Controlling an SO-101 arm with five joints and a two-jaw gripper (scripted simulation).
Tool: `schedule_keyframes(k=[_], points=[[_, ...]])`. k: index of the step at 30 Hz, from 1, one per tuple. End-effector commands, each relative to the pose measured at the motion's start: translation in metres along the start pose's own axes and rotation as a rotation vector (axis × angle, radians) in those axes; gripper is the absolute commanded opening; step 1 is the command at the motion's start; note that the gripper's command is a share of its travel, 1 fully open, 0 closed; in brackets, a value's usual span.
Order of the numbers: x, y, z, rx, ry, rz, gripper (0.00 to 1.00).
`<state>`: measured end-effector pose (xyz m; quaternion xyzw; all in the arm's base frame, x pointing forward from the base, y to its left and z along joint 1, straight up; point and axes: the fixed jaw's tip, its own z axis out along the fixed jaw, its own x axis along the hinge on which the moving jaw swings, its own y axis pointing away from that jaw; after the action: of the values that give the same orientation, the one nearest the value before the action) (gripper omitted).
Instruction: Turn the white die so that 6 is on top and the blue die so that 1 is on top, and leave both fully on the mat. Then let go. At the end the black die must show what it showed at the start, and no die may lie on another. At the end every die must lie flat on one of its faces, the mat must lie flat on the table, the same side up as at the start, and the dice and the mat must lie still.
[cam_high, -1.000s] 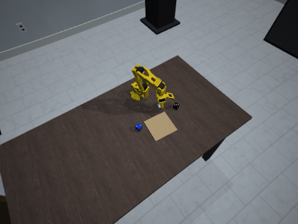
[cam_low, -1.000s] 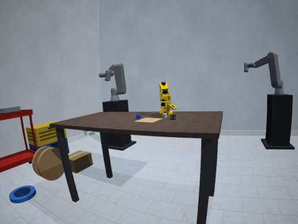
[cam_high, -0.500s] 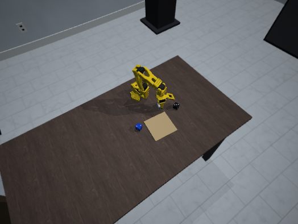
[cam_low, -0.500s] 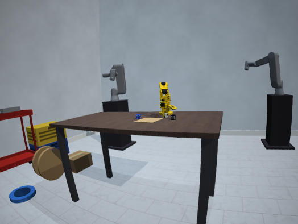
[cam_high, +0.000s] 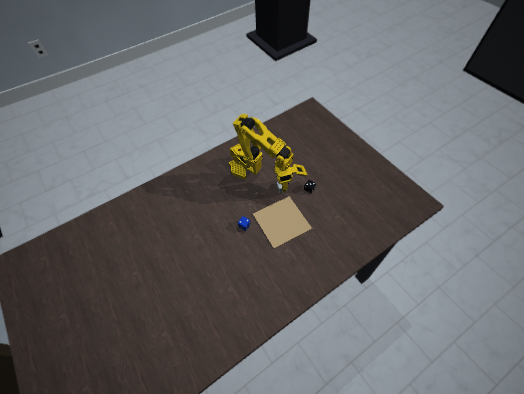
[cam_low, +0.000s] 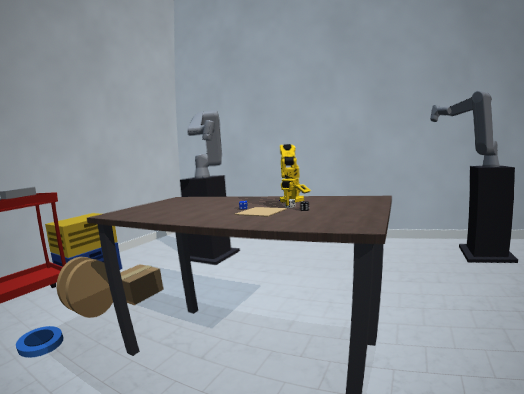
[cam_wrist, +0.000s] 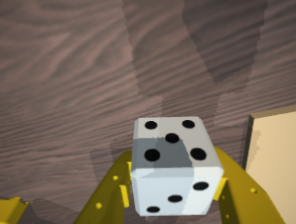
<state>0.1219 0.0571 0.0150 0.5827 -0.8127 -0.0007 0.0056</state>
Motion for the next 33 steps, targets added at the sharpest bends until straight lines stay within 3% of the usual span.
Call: schedule_keyframes(k=[1, 11, 20, 33], points=[[-0.004, -0.007, -0.004, 0.031, -0.029, 0.004, 0.16], [-0.004, -0.007, -0.004, 0.031, -0.029, 0.004, 0.01], [-0.005, -0.007, -0.005, 0.031, -0.029, 0.004, 0.00], [-0.005, -0.007, -0.029, 0.031, -0.029, 0.004, 0.00]])
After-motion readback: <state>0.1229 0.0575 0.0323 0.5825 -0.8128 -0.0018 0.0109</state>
